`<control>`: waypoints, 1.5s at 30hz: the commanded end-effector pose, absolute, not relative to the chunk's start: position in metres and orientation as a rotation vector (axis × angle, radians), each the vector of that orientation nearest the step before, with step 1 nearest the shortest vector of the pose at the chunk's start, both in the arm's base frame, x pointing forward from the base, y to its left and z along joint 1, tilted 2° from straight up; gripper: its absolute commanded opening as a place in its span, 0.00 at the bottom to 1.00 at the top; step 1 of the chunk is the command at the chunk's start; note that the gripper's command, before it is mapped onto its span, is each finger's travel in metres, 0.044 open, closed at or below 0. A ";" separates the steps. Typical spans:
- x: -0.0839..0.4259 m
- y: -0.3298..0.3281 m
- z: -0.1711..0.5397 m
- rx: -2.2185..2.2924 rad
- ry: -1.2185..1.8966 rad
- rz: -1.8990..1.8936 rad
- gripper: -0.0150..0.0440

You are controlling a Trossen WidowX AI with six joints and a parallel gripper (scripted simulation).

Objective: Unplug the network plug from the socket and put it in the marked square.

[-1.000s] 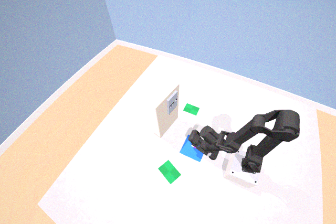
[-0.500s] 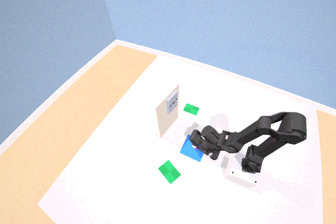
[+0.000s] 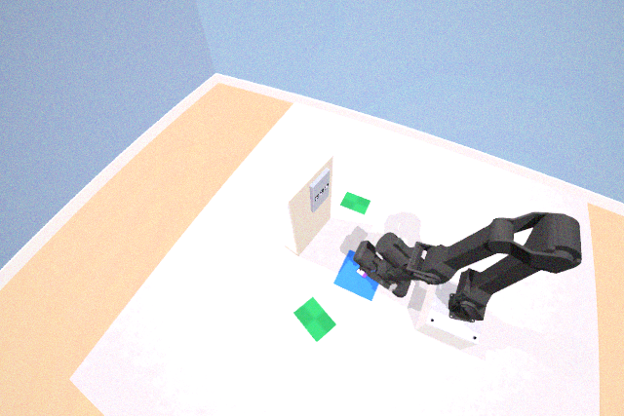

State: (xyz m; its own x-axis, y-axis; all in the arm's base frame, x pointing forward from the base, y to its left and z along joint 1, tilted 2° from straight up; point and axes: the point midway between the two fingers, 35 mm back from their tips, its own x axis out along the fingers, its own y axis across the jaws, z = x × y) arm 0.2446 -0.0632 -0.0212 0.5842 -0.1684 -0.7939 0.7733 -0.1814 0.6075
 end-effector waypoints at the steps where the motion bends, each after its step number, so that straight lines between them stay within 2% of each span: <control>1: 0.244 -0.063 -0.019 1.532 0.528 -0.917 0.52; 45: 0.248 -0.063 0.020 1.532 0.528 -0.915 0.52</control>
State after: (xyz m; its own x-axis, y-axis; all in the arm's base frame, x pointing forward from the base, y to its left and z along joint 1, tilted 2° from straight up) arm 0.2470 -0.0620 0.0153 0.5808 -0.1649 -0.7971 0.7775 -0.1776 0.6033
